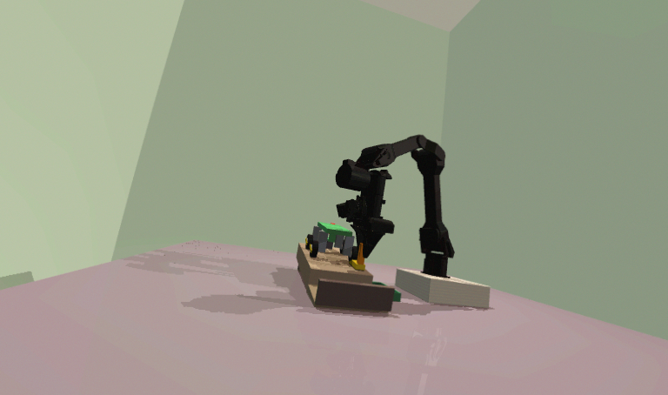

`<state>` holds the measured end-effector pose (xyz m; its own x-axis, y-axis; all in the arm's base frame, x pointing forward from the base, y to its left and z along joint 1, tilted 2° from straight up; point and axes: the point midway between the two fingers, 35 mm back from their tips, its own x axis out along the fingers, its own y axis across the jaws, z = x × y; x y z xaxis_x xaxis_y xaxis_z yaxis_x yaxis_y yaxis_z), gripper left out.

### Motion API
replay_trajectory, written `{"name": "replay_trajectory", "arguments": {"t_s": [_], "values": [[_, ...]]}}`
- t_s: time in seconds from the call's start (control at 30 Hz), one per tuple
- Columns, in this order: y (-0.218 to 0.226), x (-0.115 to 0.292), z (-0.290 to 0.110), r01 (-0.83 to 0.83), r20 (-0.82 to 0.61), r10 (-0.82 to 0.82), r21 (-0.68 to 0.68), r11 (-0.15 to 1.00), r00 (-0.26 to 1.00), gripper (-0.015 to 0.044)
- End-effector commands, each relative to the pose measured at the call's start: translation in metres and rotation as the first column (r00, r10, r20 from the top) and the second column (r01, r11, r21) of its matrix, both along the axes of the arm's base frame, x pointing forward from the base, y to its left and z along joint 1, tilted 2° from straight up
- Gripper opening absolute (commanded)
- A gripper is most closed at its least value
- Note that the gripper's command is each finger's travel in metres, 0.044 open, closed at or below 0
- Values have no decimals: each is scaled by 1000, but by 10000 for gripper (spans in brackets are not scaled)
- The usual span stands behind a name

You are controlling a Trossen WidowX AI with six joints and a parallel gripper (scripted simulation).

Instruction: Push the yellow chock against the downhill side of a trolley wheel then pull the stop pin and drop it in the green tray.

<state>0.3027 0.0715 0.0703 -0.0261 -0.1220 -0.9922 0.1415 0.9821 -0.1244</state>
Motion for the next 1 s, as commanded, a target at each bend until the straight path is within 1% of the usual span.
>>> {"name": "replay_trajectory", "arguments": {"t_s": [0.0,0.53,0.57,0.67,0.7,0.77,0.8,0.97], "values": [[2,1,13,2,6,-2,-2,1000,1000,190],[8,2,58,1,6,-1,-3,1000,1000,190],[7,1,50,-3,2,3,-1,1000,1000,216],[7,1,50,-3,2,3,-1,1000,1000,295],[8,2,51,0,11,0,-1,1000,1000,269],[11,10,58,22,84,-22,0,1000,996,216],[8,13,61,-2,105,3,-5,1000,994,190],[-15,20,66,-179,74,182,-42,983,980,190]]}}
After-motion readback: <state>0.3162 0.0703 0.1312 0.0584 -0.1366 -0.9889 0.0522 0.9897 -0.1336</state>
